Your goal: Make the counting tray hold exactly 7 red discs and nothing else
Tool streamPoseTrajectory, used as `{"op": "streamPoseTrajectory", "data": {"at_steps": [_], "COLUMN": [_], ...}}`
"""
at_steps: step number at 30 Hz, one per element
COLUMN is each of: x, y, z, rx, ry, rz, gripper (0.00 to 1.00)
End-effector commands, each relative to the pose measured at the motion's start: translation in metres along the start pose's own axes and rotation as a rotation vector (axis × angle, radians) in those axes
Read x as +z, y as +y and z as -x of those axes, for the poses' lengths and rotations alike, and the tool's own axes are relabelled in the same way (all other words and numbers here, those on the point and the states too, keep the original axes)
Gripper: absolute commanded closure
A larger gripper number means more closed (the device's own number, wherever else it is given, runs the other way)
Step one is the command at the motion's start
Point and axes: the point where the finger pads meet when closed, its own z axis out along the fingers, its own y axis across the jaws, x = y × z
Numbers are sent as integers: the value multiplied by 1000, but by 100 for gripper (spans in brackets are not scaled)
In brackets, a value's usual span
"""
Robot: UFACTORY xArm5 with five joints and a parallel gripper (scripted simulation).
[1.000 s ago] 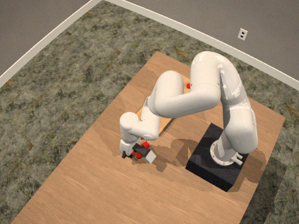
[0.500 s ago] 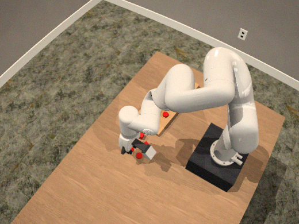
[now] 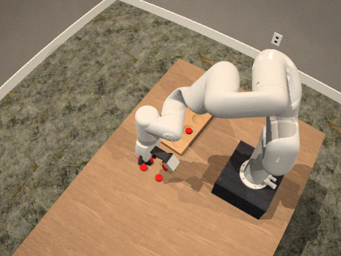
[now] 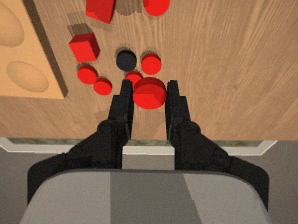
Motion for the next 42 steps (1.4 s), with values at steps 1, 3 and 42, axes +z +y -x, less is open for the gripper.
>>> {"op": "streamPoseTrajectory", "data": {"at_steps": [1, 3, 42], "x": [-4, -5, -19], "y": [-35, -53, -390], "z": [23, 31, 35], "rx": [2, 2, 2], "ry": [-6, -6, -18], "rz": [3, 4, 2], "gripper": [100, 100, 100]}}
